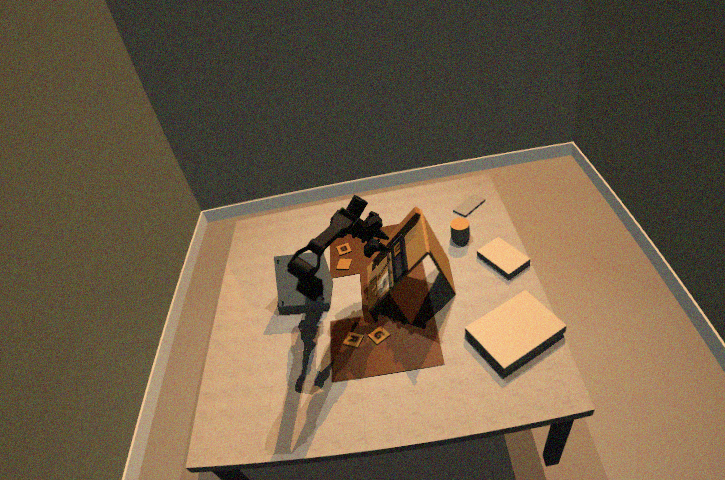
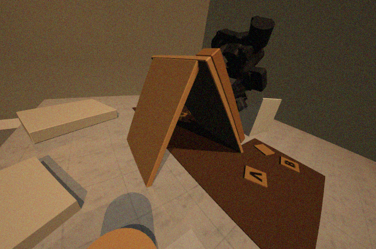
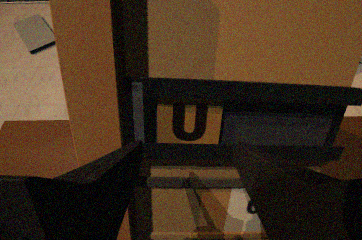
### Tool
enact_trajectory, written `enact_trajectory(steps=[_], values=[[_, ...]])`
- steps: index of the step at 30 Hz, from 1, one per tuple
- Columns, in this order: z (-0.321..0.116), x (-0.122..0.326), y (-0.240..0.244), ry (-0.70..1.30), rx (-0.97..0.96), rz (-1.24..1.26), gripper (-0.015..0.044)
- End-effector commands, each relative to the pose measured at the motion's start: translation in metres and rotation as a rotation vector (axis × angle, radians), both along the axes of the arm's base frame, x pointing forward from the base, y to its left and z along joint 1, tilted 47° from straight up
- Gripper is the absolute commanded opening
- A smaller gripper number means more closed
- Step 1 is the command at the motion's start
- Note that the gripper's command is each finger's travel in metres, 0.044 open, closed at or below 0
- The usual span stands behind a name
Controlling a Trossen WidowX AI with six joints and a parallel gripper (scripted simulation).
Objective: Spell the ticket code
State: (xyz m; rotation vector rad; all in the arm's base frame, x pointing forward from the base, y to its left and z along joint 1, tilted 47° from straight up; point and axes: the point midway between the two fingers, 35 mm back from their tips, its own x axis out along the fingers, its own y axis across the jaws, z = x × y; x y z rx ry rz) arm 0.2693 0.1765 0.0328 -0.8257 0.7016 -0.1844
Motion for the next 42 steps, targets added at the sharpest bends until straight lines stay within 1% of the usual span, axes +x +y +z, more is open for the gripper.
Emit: enact_trajectory(steps=[1,14,25,35,42], values=[[0.003,-0.001,0.002,-0.007,0.005,-0.003,0.0295],[0.007,-0.003,0.004,-0.007,0.005,-0.003,0.0295],[0.004,-0.003,0.003,0.001,-0.001,0.000,0.0006],[0.004,-0.003,0.003,0.006,-0.001,-0.003,0.0000],[0.008,0.018,0.003,0.196,-0.027,-0.172,0.0000]])
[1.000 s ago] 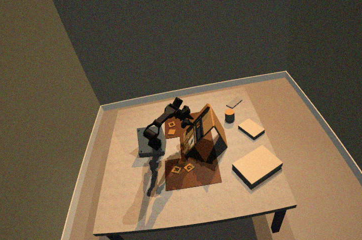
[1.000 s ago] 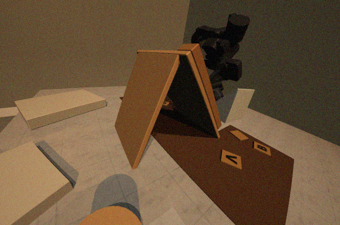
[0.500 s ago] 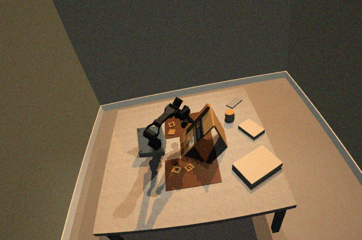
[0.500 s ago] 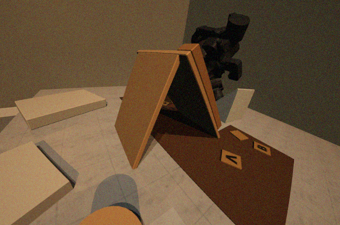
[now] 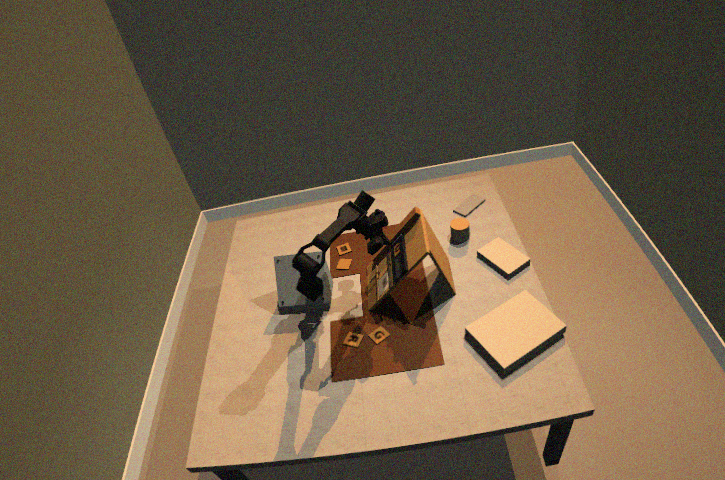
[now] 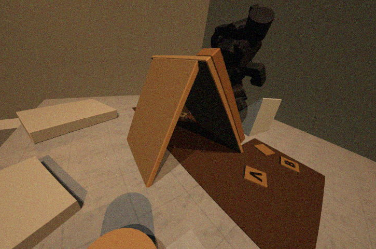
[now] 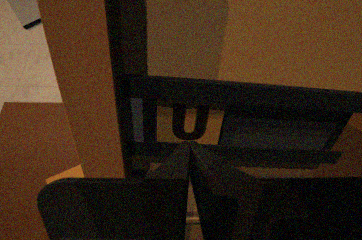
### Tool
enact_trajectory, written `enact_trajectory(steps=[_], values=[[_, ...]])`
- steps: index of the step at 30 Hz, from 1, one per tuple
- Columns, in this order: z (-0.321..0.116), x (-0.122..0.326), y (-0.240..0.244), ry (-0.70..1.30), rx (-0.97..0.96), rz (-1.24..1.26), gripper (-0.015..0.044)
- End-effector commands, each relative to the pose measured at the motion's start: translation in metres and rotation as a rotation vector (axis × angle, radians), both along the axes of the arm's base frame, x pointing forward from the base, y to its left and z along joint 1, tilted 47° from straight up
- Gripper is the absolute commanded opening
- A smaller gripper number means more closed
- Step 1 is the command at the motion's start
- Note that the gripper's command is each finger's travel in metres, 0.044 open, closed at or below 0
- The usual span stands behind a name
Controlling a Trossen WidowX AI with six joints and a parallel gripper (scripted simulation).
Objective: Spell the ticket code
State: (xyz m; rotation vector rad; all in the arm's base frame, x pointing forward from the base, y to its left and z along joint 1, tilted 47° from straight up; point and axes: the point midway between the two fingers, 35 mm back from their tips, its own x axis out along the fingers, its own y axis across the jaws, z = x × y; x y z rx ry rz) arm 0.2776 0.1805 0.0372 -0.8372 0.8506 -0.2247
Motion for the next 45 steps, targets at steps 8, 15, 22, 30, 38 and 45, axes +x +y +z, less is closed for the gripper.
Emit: enact_trajectory(steps=[8,15,22,30,38,45], values=[[0.025,0.023,-0.016,0.300,-0.045,-0.366,0.0000],[0.031,0.024,-0.020,0.339,-0.055,-0.423,0.0000],[0.030,0.025,-0.021,0.339,-0.055,-0.423,0.0000],[0.027,0.030,-0.023,0.338,-0.055,-0.424,0.0000],[0.026,0.033,-0.025,0.338,-0.055,-0.424,0.0000],[0.024,0.036,-0.026,0.338,-0.055,-0.424,0.0000]])
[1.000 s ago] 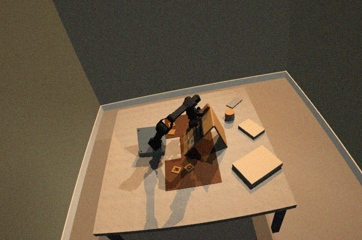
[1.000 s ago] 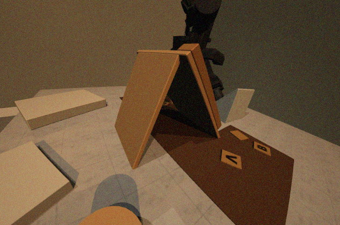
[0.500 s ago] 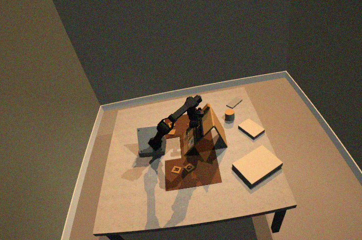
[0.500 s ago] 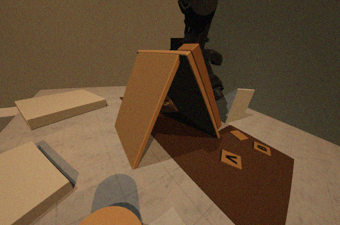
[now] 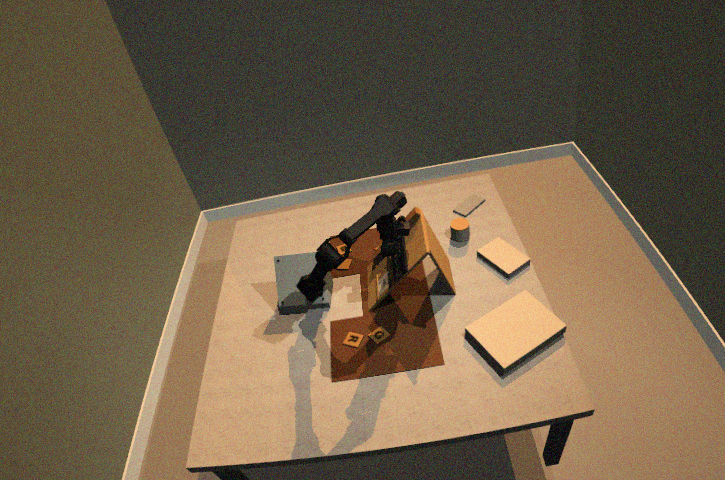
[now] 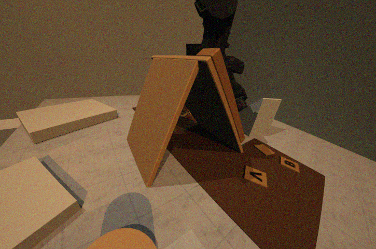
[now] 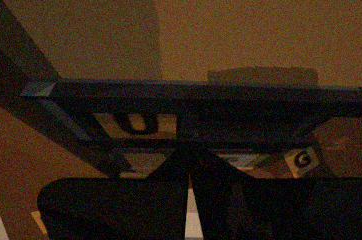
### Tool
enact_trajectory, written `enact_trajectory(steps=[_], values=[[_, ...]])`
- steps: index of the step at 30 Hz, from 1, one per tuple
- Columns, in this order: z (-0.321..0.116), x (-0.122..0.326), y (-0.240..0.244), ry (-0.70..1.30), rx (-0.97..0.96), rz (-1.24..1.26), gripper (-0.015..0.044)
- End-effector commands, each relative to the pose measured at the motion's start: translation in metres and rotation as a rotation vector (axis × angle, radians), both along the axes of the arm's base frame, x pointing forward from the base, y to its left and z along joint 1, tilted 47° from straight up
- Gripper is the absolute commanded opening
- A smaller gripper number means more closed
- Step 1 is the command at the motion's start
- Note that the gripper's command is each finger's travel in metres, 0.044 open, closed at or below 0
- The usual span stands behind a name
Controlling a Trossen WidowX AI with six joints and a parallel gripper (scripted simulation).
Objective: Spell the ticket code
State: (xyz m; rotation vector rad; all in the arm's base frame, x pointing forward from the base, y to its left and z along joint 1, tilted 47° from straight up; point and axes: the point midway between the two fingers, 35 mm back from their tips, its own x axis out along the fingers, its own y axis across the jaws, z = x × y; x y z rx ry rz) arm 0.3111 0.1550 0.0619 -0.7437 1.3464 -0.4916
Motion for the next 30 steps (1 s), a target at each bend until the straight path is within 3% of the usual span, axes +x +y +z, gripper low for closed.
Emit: enact_trajectory(steps=[1,30], values=[[-0.001,0.003,-0.001,0.000,-0.002,0.005,0.0000],[-0.007,0.014,-0.007,-0.001,-0.002,0.005,0.0000]])
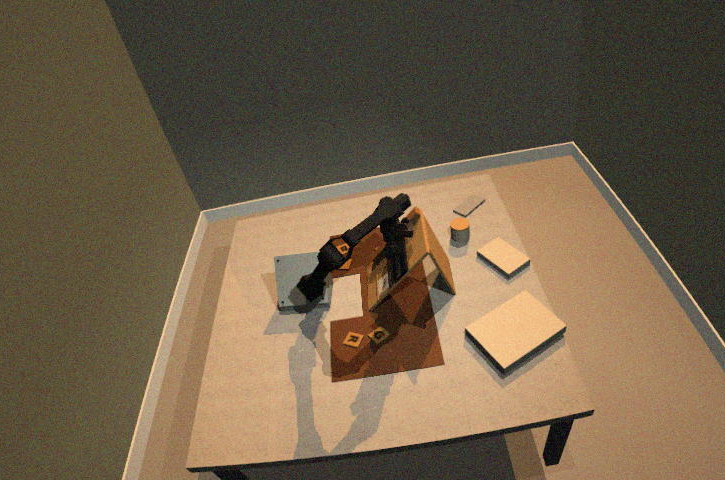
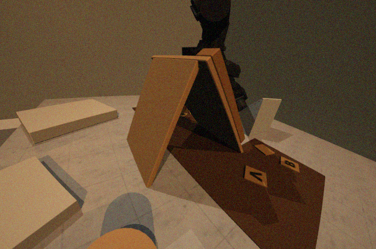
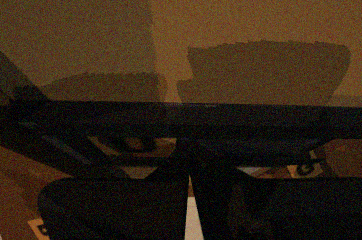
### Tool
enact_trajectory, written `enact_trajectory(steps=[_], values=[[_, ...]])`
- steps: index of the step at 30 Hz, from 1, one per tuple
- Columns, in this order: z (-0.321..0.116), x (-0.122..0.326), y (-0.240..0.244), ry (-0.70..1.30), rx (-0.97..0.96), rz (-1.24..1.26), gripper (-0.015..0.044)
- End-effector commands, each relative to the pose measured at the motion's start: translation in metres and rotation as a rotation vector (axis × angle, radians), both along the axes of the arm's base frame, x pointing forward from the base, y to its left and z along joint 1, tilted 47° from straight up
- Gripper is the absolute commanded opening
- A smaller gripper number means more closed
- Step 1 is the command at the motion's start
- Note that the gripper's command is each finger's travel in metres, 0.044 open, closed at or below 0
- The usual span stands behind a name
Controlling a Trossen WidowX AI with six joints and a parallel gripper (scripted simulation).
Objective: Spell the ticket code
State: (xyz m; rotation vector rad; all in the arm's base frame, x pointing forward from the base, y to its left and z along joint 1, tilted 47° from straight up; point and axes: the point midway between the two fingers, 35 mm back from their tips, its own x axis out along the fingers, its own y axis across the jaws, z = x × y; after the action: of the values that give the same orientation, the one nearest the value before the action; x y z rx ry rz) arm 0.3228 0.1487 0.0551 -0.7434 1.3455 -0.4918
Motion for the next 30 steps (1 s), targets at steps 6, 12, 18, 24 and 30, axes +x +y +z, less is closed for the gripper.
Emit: enact_trajectory(steps=[6,12,18,24,30], values=[[-0.0015,0.0031,-0.0011,0.000,-0.002,0.005,0.0000],[-0.0025,0.0012,0.0009,0.000,-0.002,0.005,0.0000],[-0.0039,0.0009,0.0022,0.000,-0.002,0.005,0.0000],[-0.0054,0.0009,0.0036,0.000,-0.002,0.005,0.0000],[-0.0069,0.0009,0.0049,0.000,-0.002,0.005,0.0000]])
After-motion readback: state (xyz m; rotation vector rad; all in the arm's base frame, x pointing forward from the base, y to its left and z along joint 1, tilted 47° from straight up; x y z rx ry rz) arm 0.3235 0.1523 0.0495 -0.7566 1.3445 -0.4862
